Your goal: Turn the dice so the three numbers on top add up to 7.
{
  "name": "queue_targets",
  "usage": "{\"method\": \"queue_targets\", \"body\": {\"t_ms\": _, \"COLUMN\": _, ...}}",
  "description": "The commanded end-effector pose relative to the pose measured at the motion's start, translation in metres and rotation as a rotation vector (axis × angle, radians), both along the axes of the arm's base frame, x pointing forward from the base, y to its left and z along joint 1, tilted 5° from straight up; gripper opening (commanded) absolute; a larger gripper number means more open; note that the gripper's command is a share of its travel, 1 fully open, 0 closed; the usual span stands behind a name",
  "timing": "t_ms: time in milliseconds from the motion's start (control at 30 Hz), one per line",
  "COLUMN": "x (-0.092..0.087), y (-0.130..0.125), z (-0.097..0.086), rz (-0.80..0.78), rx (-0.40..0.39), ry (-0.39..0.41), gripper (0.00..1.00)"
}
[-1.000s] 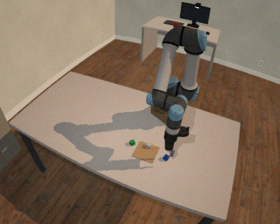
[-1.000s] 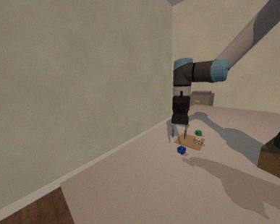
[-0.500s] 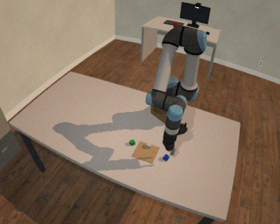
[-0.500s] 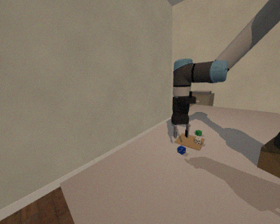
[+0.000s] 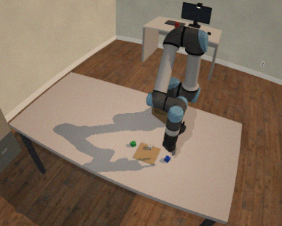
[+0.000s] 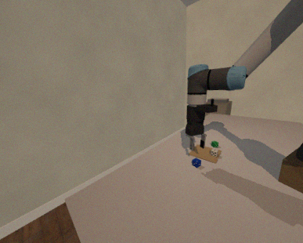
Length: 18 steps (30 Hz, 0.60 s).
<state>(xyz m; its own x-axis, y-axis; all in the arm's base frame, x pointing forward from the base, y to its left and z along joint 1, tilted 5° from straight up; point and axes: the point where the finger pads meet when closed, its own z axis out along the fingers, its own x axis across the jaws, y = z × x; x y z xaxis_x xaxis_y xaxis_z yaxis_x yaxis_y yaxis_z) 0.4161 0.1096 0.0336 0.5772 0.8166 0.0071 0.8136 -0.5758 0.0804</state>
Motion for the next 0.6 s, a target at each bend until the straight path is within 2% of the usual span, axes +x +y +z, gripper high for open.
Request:
{"method": "queue_targets", "body": {"t_ms": 0, "x": -0.0006, "y": -0.0024, "z": 0.0000, "rz": 0.083, "rx": -0.003, "ry": 0.002, "gripper": 1.00}}
{"method": "queue_targets", "body": {"t_ms": 567, "x": -0.0019, "y": -0.0073, "z": -0.0008, "rz": 0.233, "rx": -0.014, "ry": 0.008, "gripper": 1.00}}
